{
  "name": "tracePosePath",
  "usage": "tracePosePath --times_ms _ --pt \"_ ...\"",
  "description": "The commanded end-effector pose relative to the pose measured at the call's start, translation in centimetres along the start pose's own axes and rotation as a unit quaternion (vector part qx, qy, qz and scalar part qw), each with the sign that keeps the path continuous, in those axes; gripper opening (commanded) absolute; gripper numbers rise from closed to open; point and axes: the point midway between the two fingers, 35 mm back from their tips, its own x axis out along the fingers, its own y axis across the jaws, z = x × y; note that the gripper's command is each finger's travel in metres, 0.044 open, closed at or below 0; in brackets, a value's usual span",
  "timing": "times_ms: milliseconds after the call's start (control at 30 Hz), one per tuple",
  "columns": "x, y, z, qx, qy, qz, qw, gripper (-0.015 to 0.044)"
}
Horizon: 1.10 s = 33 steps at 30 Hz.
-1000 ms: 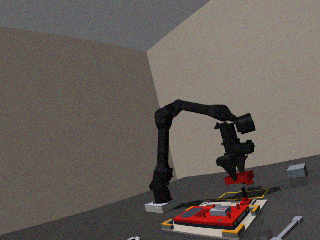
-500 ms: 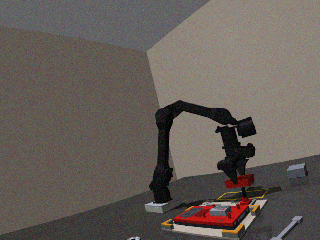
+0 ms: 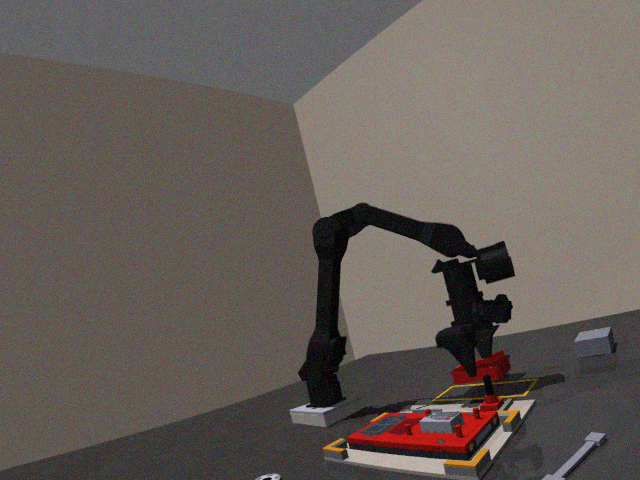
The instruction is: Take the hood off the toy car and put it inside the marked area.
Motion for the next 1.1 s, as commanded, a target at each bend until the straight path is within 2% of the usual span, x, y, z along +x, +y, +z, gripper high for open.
tracePosePath --times_ms 0,1067 --pt "0.4 0.0 -0.1 0.002 0.001 0.001 1.0 0.0" --pt "2.1 0.0 -0.2 0.002 0.001 0.001 1.0 0.0"
